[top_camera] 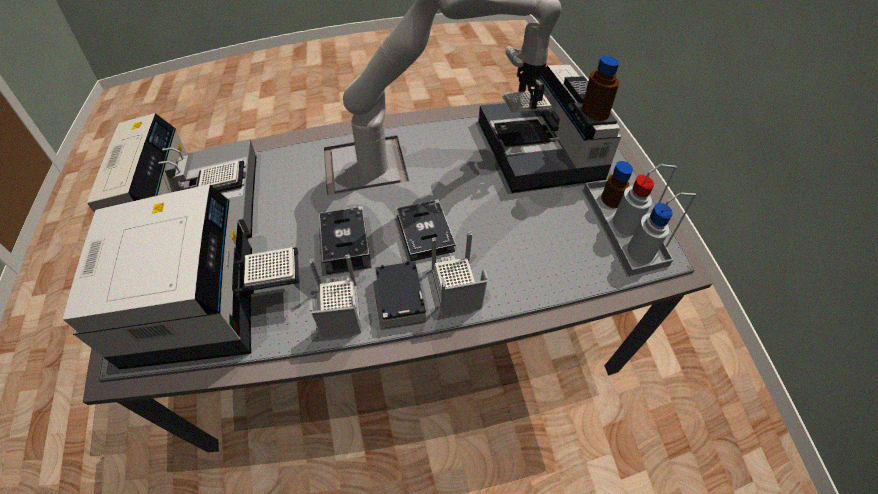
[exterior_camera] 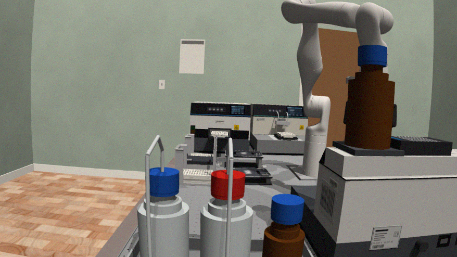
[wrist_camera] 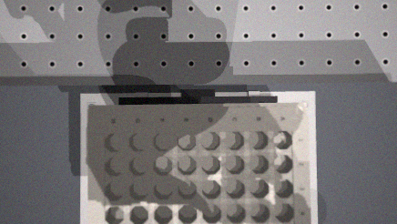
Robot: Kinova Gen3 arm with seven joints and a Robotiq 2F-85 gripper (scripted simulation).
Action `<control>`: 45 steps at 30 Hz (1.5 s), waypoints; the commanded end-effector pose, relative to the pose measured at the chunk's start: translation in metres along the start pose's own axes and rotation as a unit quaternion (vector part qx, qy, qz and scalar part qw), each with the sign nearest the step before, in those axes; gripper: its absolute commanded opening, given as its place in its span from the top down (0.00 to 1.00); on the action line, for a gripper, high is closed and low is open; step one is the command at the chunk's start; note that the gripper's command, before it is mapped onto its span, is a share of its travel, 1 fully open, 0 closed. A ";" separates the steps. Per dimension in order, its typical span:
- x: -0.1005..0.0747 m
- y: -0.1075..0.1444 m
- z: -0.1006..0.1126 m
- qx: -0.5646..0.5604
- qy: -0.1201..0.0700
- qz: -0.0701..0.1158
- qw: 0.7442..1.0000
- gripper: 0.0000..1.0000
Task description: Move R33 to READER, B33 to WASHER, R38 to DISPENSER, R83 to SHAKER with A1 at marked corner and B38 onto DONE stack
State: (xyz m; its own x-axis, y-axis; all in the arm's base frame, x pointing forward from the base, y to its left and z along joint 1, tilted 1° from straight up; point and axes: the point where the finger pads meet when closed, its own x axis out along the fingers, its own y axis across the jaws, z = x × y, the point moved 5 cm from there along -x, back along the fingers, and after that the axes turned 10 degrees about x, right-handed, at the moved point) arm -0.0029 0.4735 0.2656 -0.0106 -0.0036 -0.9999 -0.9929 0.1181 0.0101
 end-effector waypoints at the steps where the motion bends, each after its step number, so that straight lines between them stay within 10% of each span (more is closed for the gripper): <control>1: -0.005 0.001 0.000 0.002 -0.001 0.004 1.000 0.06; 45: -0.005 0.002 -0.006 -0.014 -0.003 0.006 1.000 0.06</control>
State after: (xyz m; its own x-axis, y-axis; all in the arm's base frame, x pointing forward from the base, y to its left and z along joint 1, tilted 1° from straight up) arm -0.0037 0.4720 0.2679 -0.0124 -0.0002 -0.9999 -0.9945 0.1043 0.0123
